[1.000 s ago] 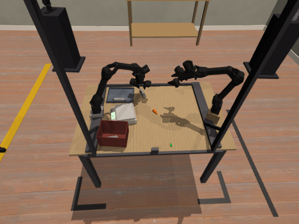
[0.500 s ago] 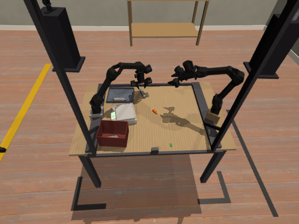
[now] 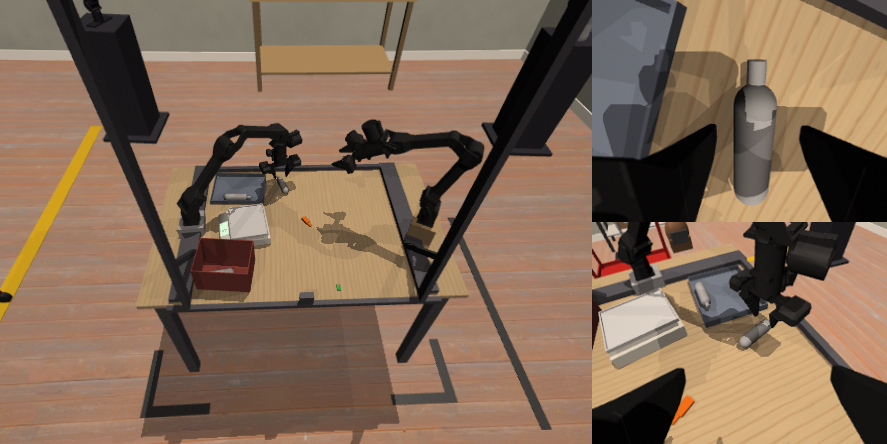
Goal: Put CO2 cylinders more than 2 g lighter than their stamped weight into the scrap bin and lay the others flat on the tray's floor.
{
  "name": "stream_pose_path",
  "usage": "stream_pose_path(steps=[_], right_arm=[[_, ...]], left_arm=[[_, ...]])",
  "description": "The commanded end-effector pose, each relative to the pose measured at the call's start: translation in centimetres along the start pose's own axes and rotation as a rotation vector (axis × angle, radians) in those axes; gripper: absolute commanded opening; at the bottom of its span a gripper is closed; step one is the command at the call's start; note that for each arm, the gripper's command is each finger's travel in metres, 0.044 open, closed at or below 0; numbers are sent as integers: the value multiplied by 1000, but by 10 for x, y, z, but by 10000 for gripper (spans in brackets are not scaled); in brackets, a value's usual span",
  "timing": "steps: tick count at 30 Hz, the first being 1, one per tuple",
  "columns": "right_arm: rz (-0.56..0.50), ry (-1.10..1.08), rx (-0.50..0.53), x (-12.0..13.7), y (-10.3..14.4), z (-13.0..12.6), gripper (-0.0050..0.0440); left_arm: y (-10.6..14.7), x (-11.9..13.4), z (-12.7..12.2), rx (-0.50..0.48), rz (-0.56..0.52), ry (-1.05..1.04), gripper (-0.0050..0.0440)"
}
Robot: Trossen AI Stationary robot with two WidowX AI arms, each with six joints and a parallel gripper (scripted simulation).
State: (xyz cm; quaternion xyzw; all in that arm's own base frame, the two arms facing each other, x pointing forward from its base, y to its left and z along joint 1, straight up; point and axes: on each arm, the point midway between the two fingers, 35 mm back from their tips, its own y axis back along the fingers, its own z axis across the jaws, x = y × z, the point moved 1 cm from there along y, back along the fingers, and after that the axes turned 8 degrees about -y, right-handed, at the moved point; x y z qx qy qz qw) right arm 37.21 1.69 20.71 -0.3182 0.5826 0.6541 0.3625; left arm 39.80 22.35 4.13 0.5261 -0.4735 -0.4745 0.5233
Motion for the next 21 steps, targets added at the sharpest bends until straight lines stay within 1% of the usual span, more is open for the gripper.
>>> stream_pose_path(steps=[1,18,21], right_arm=[[-23,1,-3,-7,4,1,440],[-23,1,-3,-7,4,1,440],[-23,1,-3,-7,4,1,440]], left_arm=[[-6,2,0,1,6,1,255],[-28,2,0,1,6,1,255],[-28,2,0,1,6,1,255]])
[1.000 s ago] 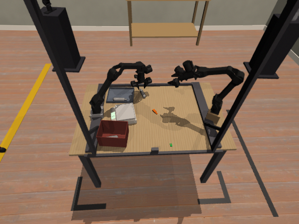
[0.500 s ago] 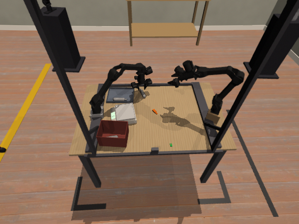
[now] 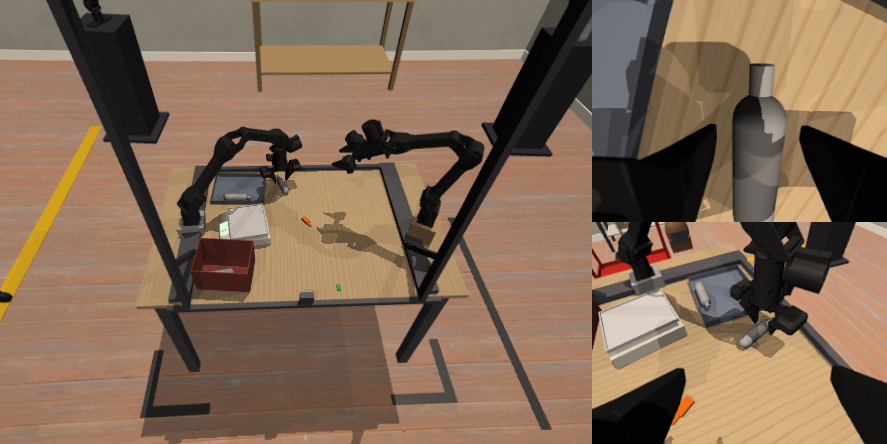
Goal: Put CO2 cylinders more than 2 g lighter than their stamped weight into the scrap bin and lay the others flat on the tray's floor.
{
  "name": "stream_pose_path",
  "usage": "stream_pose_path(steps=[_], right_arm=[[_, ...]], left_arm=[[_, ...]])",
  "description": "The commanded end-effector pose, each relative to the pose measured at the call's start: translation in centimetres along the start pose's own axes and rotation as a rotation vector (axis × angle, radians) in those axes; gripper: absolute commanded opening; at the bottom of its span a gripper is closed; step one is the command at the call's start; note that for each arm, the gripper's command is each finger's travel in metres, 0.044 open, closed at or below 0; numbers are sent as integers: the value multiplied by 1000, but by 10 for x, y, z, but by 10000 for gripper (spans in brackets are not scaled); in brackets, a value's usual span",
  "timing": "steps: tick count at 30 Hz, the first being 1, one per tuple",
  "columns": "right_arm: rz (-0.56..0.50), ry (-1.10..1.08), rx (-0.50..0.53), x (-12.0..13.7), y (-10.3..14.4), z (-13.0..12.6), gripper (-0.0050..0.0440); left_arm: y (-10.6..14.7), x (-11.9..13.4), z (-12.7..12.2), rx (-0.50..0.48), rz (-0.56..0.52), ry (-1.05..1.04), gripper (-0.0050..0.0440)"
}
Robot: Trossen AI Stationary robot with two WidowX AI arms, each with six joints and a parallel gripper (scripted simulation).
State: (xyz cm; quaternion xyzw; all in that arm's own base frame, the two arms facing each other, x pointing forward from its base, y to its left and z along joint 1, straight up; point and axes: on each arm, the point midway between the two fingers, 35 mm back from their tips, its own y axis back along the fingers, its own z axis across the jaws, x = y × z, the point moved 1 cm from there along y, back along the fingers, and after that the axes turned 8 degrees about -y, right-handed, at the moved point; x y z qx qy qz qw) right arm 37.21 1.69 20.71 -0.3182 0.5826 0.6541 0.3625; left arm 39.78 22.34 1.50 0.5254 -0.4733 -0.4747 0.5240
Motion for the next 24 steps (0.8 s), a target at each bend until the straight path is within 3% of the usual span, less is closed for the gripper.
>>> stream_pose_path(steps=[1,4,8,15,24], right_arm=[[-23,1,-3,-7,4,1,440],[-23,1,-3,-7,4,1,440],[-23,1,-3,-7,4,1,440],[-23,1,-3,-7,4,1,440],[-23,1,-3,-7,4,1,440]], left_arm=[[-2,2,0,3,5,1,231],[9,-1,-4,26,-8,0,195],[9,-1,-4,26,-8,0,195],[9,-1,-4,26,-8,0,135],[9,-1,-4,26,-8,0,102]])
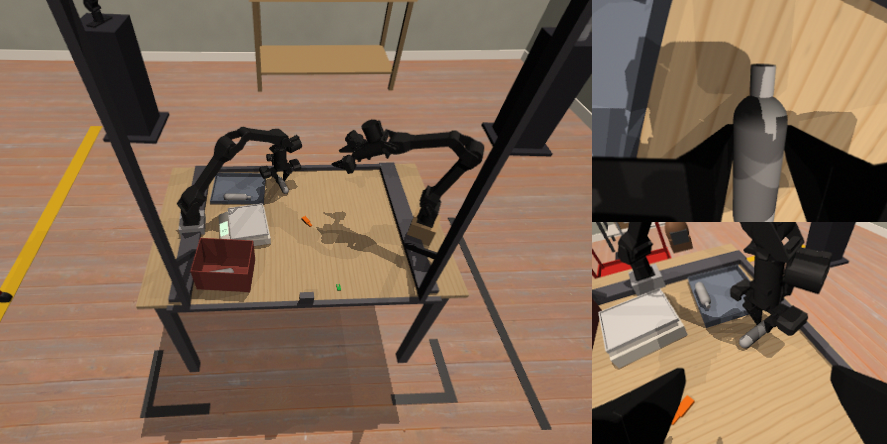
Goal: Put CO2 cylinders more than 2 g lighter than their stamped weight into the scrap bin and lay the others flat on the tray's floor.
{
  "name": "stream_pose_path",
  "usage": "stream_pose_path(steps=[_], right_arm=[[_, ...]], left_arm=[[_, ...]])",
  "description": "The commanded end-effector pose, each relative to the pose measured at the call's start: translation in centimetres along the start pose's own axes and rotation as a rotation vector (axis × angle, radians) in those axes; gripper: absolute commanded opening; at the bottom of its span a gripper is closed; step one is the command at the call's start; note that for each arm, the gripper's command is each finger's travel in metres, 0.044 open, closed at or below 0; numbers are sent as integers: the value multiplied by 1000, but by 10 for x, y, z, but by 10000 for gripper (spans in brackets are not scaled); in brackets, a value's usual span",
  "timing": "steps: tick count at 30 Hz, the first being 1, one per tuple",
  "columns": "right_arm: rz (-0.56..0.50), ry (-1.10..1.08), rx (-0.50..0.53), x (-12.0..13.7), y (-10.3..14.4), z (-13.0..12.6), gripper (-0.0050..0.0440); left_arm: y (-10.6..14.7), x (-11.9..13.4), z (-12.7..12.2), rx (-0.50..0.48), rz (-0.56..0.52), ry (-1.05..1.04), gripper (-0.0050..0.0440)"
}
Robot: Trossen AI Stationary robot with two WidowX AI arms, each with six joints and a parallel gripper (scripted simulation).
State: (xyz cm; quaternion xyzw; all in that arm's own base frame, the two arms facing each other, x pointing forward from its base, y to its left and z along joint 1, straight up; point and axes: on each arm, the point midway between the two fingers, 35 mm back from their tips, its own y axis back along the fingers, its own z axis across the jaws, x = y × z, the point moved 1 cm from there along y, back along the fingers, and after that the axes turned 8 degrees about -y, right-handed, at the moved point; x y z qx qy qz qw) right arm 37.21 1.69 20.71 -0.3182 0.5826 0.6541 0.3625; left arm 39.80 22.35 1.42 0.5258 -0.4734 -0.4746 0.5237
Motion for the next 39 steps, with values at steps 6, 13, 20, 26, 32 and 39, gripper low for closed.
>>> stream_pose_path(steps=[6,13,20,26,32,39], right_arm=[[-23,1,-3,-7,4,1,440],[-24,-7,-3,-8,4,1,440],[-26,-131,-21,-11,-2,9,440],[-13,-465,-57,-11,-13,26,440],[10,-754,-88,-10,-23,43,440],[43,-1042,-115,-8,-32,59,440]], left_arm=[[45,-2,-6,50,-19,1,0],[68,5,-3,40,-14,1,-3],[83,47,8,29,-7,1,-12],[112,117,37,28,-3,1,-50],[127,161,68,27,0,1,-50],[136,193,101,25,1,1,-50]])
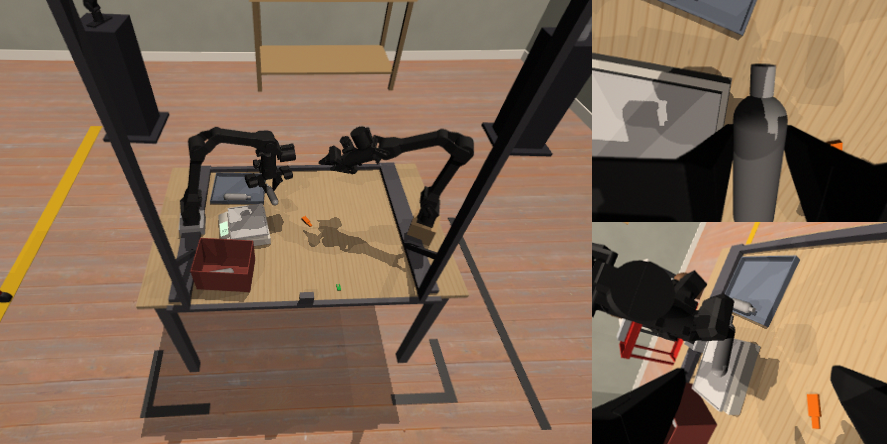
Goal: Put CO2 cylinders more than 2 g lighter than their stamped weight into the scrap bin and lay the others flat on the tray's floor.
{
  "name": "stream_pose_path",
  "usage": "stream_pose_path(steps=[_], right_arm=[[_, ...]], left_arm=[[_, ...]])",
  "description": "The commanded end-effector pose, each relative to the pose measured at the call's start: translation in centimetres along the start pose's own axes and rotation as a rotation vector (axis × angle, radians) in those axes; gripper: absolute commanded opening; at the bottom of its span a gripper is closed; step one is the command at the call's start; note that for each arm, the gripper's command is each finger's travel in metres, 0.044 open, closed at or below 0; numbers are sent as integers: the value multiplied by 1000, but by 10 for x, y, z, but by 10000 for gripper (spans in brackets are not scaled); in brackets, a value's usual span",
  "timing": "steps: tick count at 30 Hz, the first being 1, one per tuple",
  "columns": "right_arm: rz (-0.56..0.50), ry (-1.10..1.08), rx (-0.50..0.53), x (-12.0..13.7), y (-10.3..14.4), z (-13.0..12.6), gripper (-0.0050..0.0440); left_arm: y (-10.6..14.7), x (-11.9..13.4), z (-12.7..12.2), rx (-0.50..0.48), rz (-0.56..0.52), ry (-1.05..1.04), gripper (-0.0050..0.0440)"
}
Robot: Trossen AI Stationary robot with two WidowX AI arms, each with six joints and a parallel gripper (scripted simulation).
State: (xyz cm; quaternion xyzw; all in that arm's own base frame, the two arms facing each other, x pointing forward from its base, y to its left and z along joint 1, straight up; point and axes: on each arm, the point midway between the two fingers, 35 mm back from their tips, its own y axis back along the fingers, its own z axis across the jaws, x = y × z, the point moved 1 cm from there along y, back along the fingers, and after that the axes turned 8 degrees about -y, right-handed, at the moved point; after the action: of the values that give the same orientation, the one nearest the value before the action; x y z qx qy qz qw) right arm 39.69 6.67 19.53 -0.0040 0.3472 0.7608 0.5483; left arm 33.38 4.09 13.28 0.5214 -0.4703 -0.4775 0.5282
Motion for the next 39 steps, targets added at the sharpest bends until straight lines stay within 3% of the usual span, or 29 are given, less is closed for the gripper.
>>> stream_pose_path(steps=[1,10,12,22,32,39], right_arm=[[3,-194,-34,5,-5,16,440],[57,-630,-44,27,-20,28,440],[57,-630,-44,27,-20,28,440],[131,-1159,-24,58,-37,41,440],[187,-1565,19,84,-49,50,440],[225,-1866,67,104,-57,56,440]], left_arm=[[17,23,24,40,-1,1,-50],[21,50,65,38,0,1,-50],[21,50,65,38,0,1,-50],[20,65,97,37,0,1,-50],[18,69,105,33,-1,0,-50],[19,69,107,164,11,-139,-50]])
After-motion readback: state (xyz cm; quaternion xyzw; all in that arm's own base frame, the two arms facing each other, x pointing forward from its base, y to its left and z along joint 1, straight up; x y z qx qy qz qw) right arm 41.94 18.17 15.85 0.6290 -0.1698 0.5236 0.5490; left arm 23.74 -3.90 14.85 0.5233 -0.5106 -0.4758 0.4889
